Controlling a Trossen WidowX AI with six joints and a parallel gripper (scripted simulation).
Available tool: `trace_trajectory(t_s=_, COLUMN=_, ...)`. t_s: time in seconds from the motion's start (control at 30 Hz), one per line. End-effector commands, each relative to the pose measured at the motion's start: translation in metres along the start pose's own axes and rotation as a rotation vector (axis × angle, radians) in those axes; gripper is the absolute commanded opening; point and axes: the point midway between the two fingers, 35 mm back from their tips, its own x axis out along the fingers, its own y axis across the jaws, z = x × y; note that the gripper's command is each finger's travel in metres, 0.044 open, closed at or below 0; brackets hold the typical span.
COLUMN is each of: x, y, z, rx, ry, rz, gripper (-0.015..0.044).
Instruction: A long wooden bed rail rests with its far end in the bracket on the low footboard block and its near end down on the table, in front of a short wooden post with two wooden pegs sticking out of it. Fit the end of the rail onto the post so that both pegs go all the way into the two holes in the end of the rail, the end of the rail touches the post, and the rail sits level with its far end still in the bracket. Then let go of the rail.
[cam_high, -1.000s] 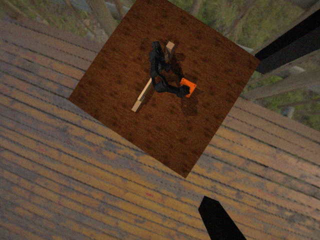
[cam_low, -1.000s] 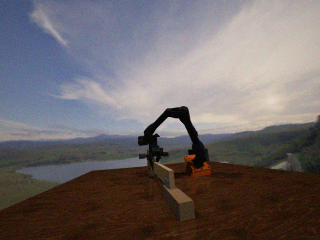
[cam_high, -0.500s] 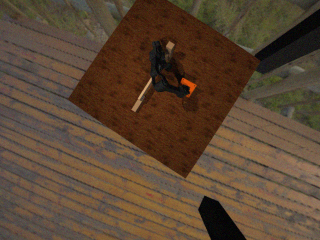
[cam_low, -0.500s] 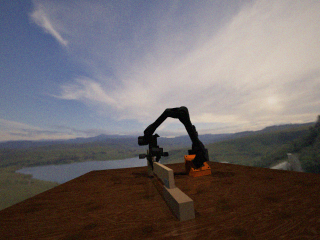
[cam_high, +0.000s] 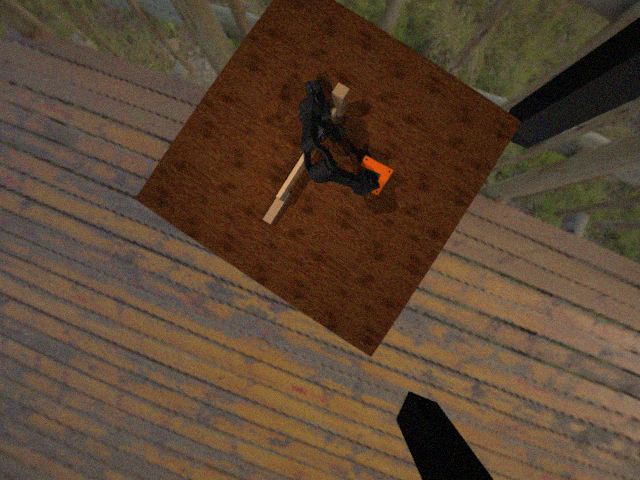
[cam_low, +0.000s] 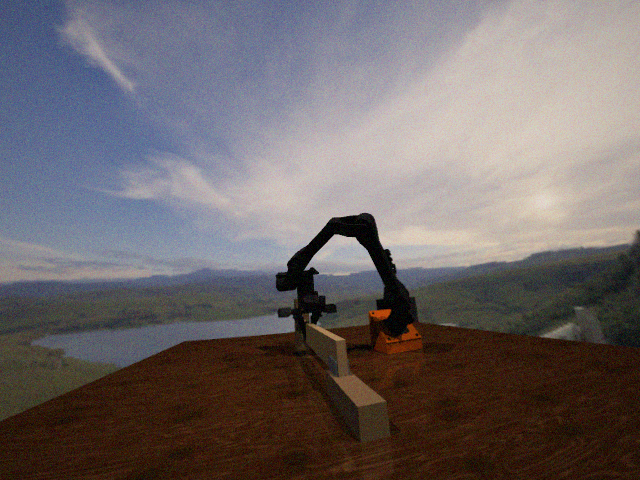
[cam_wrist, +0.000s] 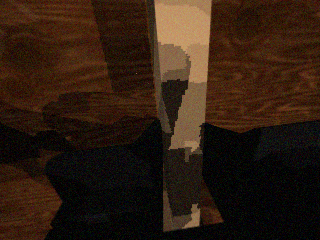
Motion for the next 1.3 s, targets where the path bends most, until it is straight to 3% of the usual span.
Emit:
trace_trajectory(t_s=0.0, x=-0.0031, y=-0.0011, z=-0.0034, rx=0.000, ry=0.004, rz=-0.010, gripper=0.0000)
trace_trajectory(t_s=1.27, x=-0.0033, y=-0.0012, z=-0.0126, rx=0.000, ry=0.004, rz=-0.011, gripper=0.0000)
